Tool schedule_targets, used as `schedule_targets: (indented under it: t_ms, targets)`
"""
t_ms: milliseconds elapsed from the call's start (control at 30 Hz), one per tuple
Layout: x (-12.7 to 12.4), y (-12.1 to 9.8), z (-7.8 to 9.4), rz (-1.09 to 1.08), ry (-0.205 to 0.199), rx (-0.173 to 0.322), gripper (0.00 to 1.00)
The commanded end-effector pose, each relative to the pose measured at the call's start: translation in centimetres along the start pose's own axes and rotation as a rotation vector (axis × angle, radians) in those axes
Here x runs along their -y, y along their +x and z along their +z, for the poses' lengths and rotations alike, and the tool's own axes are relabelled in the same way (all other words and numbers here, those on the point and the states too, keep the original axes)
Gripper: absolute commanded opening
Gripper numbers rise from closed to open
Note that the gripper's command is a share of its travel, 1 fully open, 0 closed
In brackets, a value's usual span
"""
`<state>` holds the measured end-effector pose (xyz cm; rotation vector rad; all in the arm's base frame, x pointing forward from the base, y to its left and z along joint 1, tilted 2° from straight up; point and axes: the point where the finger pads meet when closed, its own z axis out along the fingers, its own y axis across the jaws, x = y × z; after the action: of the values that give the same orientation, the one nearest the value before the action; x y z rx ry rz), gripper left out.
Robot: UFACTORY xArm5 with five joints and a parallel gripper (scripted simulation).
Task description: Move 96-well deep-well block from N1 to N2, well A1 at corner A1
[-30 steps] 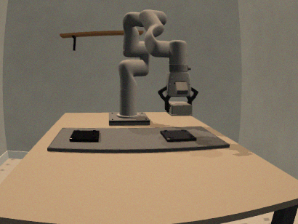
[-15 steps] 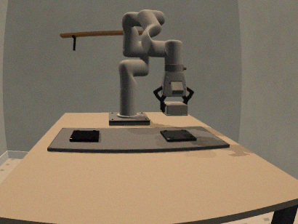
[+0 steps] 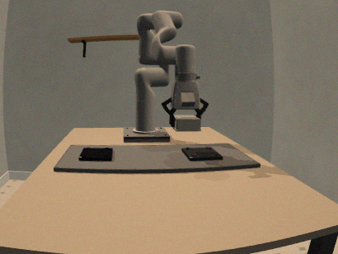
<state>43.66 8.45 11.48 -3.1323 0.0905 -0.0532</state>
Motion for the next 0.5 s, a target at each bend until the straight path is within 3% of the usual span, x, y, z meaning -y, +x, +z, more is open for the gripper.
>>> schedule_targets:
  t_ms: [0, 467]
  targets:
    - [-1.0, 0.1, -0.2, 0.001, 0.0, -0.004, 0.0]
    - [-5.0, -0.1, -0.2, 0.001, -0.003, -0.005, 0.0]
